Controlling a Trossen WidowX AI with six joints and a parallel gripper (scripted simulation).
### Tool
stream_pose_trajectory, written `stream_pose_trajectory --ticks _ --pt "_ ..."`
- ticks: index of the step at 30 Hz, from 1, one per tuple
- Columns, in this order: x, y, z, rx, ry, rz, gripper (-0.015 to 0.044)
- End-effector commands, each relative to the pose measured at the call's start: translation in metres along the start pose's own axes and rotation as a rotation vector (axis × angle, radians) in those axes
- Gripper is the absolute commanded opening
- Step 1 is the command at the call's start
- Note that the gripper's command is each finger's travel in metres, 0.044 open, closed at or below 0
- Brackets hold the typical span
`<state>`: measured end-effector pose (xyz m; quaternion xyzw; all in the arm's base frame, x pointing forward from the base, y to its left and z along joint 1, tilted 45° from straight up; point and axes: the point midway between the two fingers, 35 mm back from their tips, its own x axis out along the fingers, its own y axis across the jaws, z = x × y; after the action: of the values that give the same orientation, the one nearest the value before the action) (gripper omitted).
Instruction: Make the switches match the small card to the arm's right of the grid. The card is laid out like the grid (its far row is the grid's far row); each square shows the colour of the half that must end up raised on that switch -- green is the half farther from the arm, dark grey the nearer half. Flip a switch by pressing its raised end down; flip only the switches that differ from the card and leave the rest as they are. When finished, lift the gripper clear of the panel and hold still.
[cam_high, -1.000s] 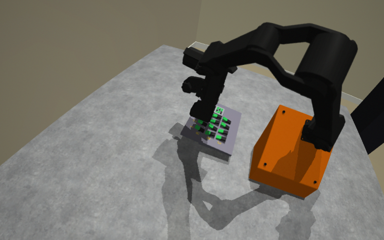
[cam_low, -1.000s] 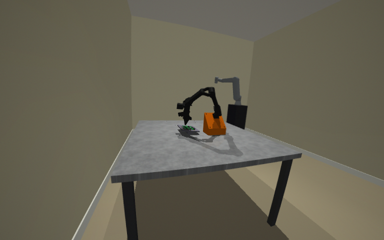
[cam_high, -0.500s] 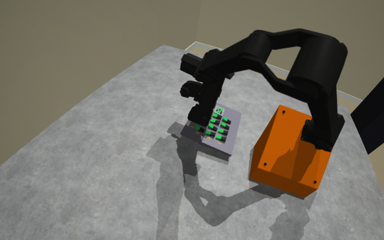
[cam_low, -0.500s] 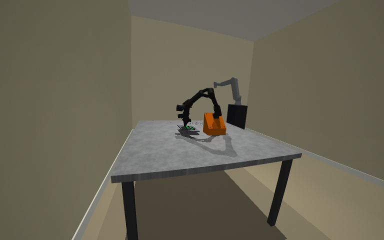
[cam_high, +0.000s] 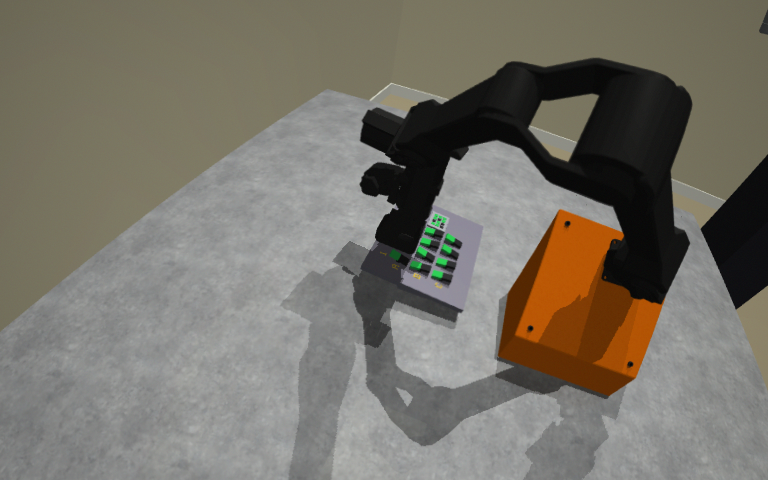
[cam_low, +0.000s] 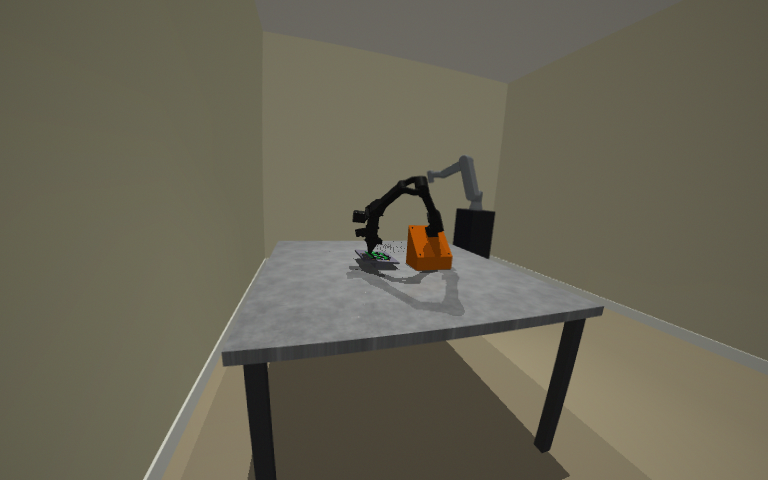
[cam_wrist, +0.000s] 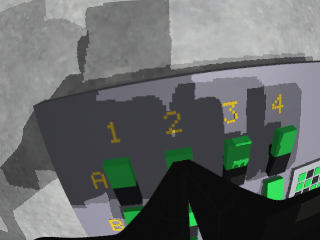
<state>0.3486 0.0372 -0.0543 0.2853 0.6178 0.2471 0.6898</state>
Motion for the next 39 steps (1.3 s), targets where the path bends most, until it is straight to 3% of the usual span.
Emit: stream_pose_trajectory --ticks 1,39 --pt "0.0000 0.0004 0.0002 0.004 -0.002 0.005 0.0000" --pt "0.0049 0.0004 0.0003 0.004 -0.002 0.005 0.0000"
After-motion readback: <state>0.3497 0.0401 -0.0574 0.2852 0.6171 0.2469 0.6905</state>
